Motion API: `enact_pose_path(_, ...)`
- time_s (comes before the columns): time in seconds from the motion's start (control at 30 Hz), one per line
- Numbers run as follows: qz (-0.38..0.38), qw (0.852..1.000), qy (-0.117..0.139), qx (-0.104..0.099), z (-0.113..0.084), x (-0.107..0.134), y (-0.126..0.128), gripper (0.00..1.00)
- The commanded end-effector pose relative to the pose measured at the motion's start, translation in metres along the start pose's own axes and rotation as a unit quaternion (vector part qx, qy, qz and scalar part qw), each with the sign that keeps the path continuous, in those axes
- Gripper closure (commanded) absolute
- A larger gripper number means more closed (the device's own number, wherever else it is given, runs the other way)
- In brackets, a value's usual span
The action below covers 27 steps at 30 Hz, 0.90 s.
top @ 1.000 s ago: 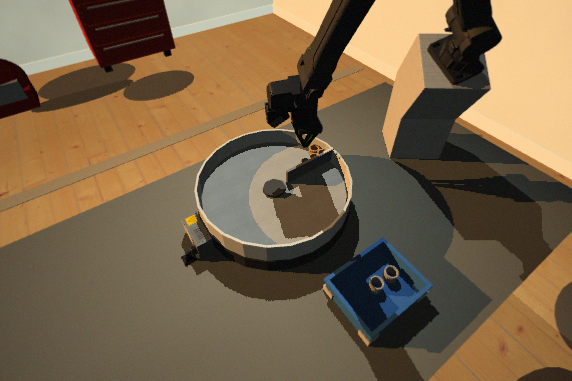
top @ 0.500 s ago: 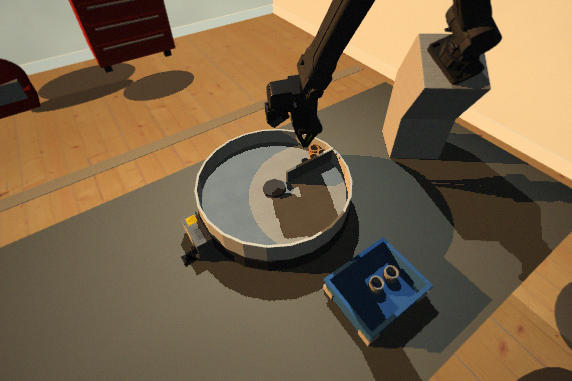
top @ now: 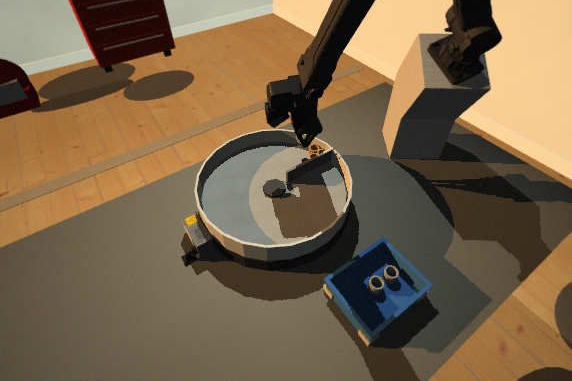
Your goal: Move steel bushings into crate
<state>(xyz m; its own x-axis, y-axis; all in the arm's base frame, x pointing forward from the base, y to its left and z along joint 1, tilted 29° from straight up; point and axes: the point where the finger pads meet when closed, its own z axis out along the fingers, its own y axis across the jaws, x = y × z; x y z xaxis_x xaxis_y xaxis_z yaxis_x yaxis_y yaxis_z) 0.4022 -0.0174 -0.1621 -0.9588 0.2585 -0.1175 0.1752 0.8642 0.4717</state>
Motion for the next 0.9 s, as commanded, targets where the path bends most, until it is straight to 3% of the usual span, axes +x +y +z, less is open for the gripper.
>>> enact_pose_path(0.0, -0.001, 1.000, -0.017, -0.001, -0.0114, -0.0071, -0.0037, 0.87)
enact_pose_path(0.87, -0.003, 1.000, -0.020, -0.001, -0.0118, -0.0091, -0.0037, 0.87)
